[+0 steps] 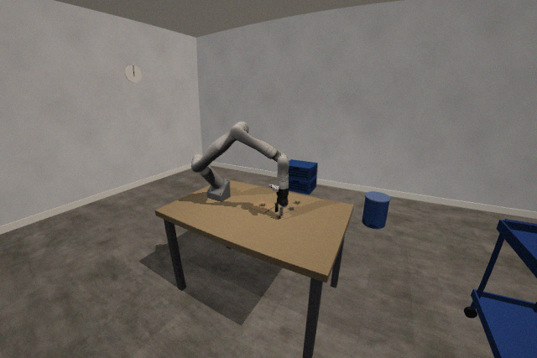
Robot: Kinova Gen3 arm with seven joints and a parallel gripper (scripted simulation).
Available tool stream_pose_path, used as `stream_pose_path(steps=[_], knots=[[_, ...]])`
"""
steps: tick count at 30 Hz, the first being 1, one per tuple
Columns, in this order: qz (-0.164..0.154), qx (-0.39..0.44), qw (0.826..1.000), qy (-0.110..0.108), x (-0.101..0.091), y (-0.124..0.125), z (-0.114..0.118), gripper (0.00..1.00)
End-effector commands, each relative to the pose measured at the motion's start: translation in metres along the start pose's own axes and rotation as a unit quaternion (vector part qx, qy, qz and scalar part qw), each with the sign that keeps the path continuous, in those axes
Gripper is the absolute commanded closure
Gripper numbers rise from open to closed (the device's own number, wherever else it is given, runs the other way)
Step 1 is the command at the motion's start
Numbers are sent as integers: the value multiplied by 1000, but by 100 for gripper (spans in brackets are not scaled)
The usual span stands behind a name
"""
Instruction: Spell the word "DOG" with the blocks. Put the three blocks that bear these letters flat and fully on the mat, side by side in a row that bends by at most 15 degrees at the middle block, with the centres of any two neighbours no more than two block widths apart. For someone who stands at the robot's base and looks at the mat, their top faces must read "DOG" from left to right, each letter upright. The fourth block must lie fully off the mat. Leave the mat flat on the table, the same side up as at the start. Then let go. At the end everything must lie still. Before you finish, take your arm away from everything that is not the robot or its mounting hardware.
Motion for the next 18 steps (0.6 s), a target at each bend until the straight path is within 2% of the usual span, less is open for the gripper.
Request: stream_pose_path(steps=[1,10,18], knots=[[-1,0,1000,1,-1,-1,0,0],[-1,0,1000,1,1,-1,0,0],[-1,0,1000,1,15,-1,0,0]])
Point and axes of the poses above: the point where the finger pads meet when closed, its own x axis out along the fingers, its own z axis across the jaws, y = z × x, the point moved 4 cm from there along -x, back along the fingers, and after that the axes turned 11 degrees about x, right-handed, at the moved point
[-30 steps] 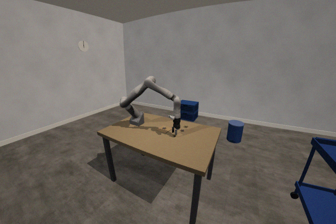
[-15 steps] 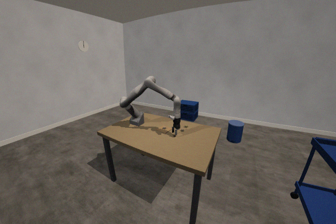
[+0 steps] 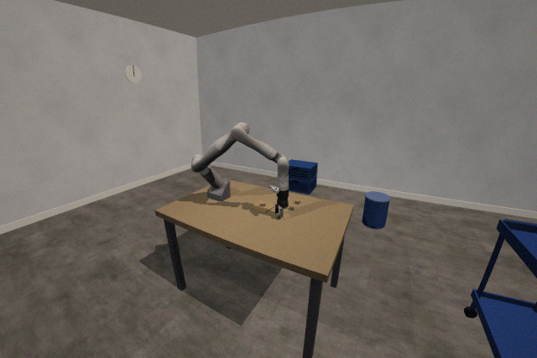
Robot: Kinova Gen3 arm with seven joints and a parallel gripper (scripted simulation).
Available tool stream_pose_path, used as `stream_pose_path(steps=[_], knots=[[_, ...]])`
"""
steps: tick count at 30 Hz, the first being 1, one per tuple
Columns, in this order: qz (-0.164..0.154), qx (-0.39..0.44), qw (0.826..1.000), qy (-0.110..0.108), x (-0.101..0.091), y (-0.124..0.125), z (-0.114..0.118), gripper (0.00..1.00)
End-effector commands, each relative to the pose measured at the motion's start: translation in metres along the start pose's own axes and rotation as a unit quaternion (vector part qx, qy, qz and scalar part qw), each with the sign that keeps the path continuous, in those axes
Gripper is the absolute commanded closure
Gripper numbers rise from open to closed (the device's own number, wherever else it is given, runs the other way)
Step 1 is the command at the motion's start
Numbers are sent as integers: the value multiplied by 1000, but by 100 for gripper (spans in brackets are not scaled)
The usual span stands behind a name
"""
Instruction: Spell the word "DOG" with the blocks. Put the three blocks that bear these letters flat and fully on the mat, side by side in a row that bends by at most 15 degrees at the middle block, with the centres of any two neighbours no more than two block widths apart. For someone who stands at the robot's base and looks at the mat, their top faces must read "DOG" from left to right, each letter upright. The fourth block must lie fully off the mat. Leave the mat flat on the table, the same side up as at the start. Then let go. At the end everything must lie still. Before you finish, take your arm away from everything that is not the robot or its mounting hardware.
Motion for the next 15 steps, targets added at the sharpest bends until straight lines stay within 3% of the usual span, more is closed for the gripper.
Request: stream_pose_path(steps=[1,15], knots=[[2,0,1000,-1,6,1,0,0],[2,0,1000,-1,21,1,1,0]])
Point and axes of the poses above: the point where the finger pads meet when closed, its own x axis out along the fingers, its own z axis across the jaws, y = z × x, the point moved 4 cm from there along -x, back along the fingers, and after that the axes turned 11 degrees about x, right-handed, at the moved point
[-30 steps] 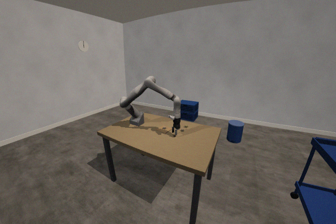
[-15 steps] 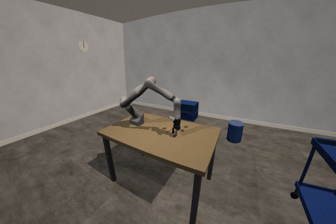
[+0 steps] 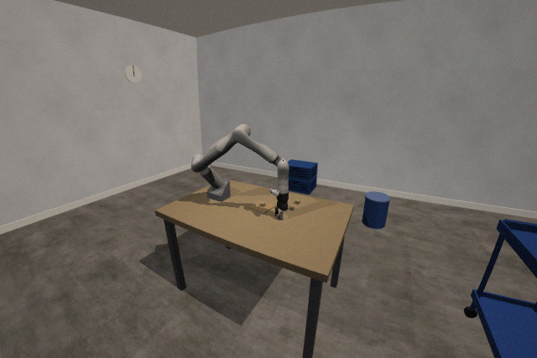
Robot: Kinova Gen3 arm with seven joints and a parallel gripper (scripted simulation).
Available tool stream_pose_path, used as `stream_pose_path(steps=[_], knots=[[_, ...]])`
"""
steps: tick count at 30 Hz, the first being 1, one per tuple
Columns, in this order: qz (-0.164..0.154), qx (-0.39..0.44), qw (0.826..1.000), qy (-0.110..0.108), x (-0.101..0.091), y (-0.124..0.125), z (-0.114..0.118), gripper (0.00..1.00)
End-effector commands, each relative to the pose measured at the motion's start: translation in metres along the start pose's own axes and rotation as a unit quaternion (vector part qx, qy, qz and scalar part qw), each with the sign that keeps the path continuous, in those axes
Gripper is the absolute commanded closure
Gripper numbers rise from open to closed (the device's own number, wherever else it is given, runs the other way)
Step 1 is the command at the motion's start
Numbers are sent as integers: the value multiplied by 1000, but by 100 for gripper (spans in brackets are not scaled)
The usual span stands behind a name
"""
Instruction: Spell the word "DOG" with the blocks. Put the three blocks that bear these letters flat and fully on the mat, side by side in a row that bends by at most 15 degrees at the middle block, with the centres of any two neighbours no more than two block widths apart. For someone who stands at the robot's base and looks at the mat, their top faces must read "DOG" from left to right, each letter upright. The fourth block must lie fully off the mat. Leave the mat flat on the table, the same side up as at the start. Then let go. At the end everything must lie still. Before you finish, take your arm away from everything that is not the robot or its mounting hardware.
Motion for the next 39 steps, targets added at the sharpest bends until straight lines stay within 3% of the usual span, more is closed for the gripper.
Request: stream_pose_path(steps=[1,36,37,39], knots=[[0,0,1000,0,1,0,0,0],[0,0,1000,0,1,0,0,0],[0,0,1000,0,1,0,0,21],[0,0,1000,0,1,0,0,21]])
Point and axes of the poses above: the point where the finger pads meet when closed, its own x axis out along the fingers, its own z axis across the jaws, y = z × x, the point moved 4 cm from there along -x, back along the fingers, and after that the axes turned 11 degrees about x, right-handed, at the moved point
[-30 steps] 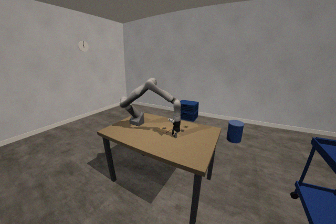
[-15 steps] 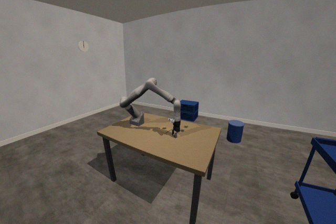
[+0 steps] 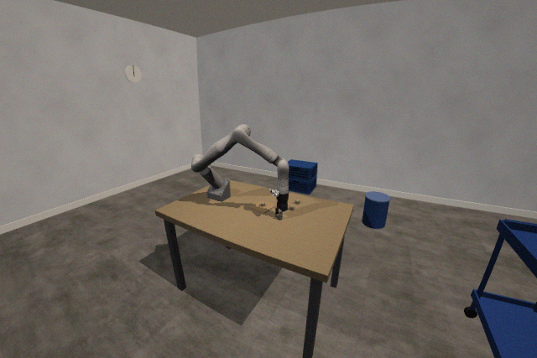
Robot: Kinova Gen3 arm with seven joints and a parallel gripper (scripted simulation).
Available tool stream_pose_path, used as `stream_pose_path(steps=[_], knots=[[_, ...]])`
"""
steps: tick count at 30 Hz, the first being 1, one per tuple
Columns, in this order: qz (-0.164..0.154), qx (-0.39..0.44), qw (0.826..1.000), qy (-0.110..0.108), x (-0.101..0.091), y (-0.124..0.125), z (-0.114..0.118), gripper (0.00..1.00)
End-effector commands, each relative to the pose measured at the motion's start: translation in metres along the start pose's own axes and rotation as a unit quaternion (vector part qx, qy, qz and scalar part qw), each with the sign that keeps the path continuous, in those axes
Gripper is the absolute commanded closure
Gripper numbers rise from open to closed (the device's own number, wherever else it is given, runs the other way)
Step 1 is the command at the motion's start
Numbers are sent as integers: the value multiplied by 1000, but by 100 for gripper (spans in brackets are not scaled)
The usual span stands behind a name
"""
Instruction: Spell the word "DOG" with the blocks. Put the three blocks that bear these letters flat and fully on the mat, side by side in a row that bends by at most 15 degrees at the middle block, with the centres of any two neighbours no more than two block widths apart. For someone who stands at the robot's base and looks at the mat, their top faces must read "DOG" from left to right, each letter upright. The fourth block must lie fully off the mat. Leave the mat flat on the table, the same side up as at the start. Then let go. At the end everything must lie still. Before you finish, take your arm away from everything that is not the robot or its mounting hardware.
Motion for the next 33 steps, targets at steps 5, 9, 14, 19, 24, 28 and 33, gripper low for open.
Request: stream_pose_path(steps=[5,9,14,19,24,28,33], knots=[[-1,0,1000,0,-1,-1,0,21],[-1,0,1000,0,-1,-1,0,21],[-1,0,1000,0,-1,-1,0,21],[-1,0,1000,0,-1,-1,0,51],[-1,0,1000,0,-1,-1,0,51],[-1,0,1000,0,-1,-1,0,51],[-1,0,1000,0,-1,-1,0,51]])
Point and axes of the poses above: the point where the finger pads meet when closed, its own x axis out along the fingers, its own z axis across the jaws, y = z × x, the point moved 4 cm from there along -x, back along the fingers, and after that the axes turned 11 degrees about x, right-handed, at the moved point
